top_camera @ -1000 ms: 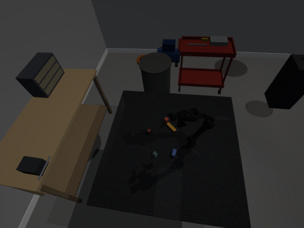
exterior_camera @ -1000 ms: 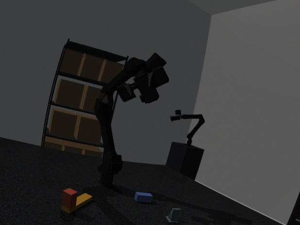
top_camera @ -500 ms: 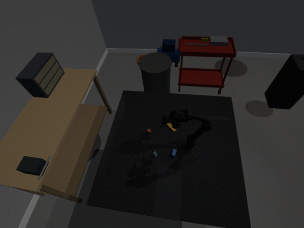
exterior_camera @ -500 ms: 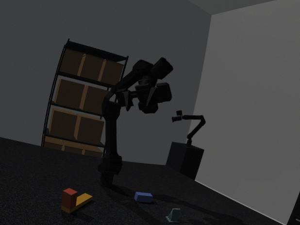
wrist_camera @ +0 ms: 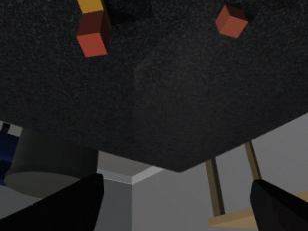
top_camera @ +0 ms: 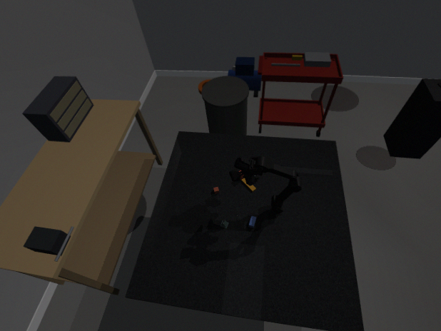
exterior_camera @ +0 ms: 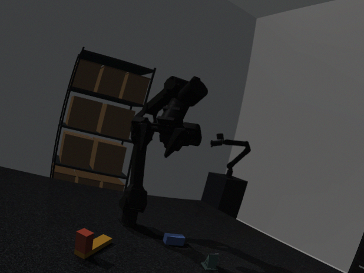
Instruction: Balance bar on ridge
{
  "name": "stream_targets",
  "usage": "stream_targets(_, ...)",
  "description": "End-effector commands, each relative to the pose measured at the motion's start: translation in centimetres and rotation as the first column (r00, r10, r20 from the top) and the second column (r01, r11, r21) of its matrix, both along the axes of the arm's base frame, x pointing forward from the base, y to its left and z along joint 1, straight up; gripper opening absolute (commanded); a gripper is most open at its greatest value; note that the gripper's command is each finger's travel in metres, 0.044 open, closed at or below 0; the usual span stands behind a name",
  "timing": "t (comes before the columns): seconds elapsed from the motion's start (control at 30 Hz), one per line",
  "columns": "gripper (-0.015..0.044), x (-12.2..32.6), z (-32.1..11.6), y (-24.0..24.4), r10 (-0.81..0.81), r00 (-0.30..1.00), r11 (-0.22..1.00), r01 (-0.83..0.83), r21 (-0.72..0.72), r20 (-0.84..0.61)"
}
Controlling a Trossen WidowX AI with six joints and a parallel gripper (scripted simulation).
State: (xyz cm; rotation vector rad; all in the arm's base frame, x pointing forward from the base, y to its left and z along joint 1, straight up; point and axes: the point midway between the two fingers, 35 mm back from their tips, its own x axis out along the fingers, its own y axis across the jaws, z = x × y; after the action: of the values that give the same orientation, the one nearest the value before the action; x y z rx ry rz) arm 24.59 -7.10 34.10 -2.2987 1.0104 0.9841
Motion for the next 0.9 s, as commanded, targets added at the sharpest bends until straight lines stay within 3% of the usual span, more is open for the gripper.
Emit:
stream_targets(0.0,0.0315,0.5,-1.4,-0.7,0.011,0.998,1.0,-0.01,0.008,-0.065)
stream_targets(0.87,0.0315,0.0,-10.9,-7.6,0.122,0.904,0.976,-0.033,0.217,-0.41)
